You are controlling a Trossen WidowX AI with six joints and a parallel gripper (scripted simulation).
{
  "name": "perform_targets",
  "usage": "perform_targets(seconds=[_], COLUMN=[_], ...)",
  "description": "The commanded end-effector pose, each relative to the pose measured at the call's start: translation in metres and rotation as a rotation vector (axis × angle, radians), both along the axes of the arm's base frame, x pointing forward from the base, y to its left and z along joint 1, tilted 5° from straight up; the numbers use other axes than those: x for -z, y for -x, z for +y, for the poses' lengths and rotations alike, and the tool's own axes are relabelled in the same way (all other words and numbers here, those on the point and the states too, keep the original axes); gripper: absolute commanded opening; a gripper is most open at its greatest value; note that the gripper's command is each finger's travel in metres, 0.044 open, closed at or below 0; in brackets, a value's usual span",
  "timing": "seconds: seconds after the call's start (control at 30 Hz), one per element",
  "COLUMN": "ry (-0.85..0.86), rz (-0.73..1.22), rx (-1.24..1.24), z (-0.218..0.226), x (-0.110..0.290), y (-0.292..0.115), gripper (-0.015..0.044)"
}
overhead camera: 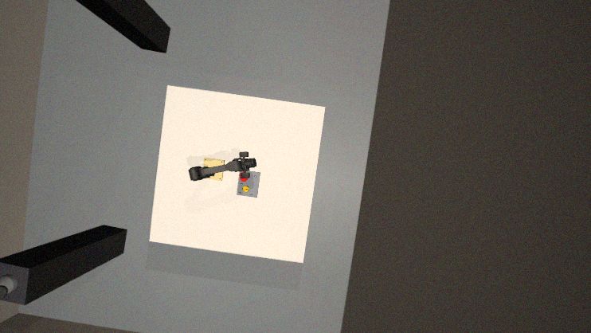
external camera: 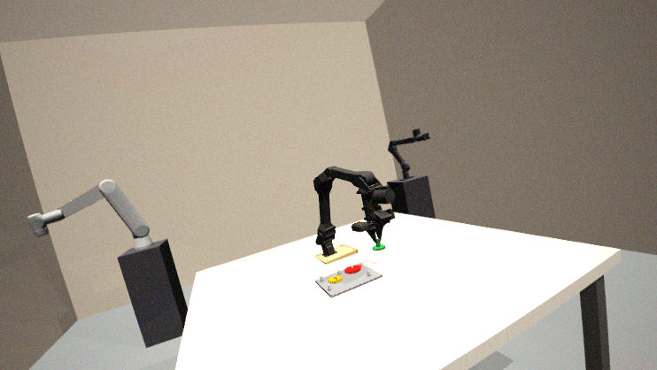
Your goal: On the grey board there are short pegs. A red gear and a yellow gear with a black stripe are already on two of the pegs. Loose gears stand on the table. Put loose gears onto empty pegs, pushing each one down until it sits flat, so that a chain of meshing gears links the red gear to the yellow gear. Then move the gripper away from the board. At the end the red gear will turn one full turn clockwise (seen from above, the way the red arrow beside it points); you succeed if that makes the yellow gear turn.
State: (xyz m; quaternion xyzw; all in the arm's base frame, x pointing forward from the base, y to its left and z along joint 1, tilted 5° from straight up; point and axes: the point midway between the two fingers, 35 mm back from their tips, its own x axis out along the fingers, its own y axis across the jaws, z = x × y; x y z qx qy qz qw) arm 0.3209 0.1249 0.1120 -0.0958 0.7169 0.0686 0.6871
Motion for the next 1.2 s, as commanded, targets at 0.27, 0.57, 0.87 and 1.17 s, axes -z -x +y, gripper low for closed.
perform_targets(seconds=[0.27, 0.57, 0.87, 1.17], ry=[-0.001, -0.001, -0.001, 0.000], rz=[-0.010, -0.009, -0.009, -0.009], rx=[-0.003, -0.003, -0.003, -0.003], z=[-0.002, -0.004, -0.006, -0.019], x=[-0.030, -0.050, -0.069, -0.066], y=[0.000, 0.003, 0.008, 0.006], gripper=[0.0000, 0.0000, 0.0000, 0.0000])
